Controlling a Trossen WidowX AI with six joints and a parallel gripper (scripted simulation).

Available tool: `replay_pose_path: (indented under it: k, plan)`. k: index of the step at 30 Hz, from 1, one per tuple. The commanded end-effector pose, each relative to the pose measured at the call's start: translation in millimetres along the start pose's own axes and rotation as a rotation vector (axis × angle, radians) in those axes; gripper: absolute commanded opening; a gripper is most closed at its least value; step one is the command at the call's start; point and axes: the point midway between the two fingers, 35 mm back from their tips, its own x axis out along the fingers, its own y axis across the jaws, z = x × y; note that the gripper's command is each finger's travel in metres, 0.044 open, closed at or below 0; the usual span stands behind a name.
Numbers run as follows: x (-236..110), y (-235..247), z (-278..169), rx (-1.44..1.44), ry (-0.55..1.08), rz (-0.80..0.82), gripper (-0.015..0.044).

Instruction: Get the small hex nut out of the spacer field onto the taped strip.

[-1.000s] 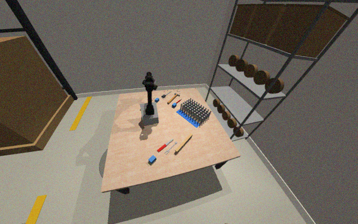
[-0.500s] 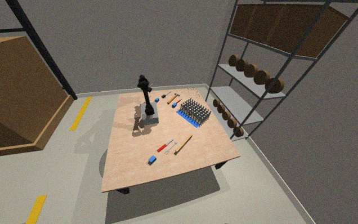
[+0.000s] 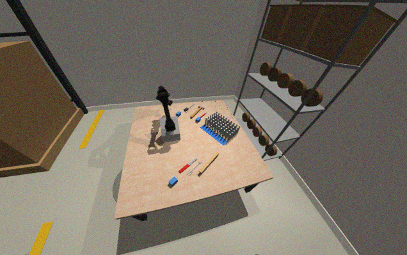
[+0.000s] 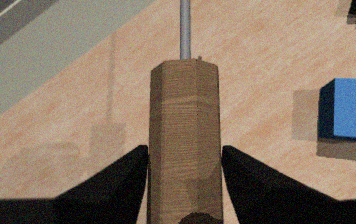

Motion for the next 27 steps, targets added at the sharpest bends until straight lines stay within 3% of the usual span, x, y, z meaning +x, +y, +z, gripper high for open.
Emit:
replay_pose_path:
  k: [1,27]
  plan:
    - [6,0,-2,0.004,0.000,0.004,0.0000]
    - [34,-5,-14,0.004,0.000,0.004,0.0000]
